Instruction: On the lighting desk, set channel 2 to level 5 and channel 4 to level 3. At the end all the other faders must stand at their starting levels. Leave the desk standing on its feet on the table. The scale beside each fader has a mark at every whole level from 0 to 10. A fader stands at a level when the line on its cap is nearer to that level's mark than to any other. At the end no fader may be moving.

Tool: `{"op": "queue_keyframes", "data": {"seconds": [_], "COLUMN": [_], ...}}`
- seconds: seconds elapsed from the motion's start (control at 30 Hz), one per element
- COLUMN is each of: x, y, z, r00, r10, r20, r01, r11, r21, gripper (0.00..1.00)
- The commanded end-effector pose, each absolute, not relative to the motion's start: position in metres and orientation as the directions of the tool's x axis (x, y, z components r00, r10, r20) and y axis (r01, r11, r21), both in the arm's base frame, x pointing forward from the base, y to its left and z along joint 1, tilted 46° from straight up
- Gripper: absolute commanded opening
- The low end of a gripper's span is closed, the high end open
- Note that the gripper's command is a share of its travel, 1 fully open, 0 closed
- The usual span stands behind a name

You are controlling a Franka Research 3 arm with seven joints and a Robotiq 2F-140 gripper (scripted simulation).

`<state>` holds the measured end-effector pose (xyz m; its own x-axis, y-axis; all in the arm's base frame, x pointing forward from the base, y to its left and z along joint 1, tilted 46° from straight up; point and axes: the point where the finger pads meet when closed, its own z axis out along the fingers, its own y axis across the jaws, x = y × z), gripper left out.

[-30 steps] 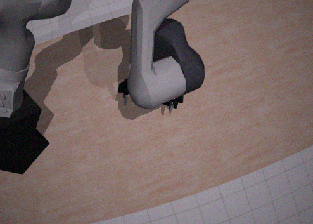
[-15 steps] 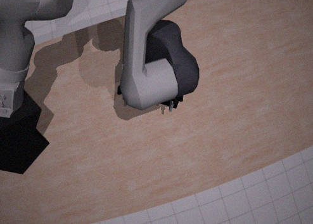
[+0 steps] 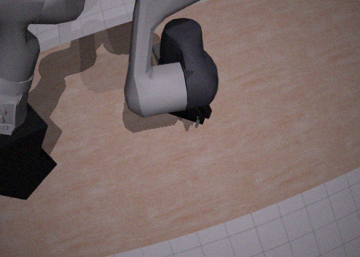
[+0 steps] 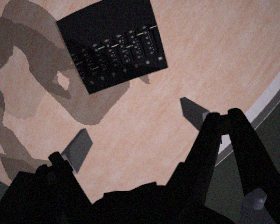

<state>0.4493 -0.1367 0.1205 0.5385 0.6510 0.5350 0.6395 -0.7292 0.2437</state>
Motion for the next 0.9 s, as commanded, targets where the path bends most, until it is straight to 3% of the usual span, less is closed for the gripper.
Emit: {"op": "queue_keyframes", "data": {"seconds": [0.0, 0.4, 0.87], "x": [0.456, 0.465, 0.467], "y": [-0.129, -0.1, -0.086], "z": [0.137, 0.198, 0.223], "r00": [0.673, 0.763, 0.733], "r10": [0.455, 0.078, -0.285], "r20": [0.583, 0.641, 0.618], "r01": [0.496, 0.198, -0.073], "r11": [-0.863, -0.973, -0.936], "r21": [0.101, -0.117, -0.344], "gripper": [1.0, 1.0, 1.0]}}
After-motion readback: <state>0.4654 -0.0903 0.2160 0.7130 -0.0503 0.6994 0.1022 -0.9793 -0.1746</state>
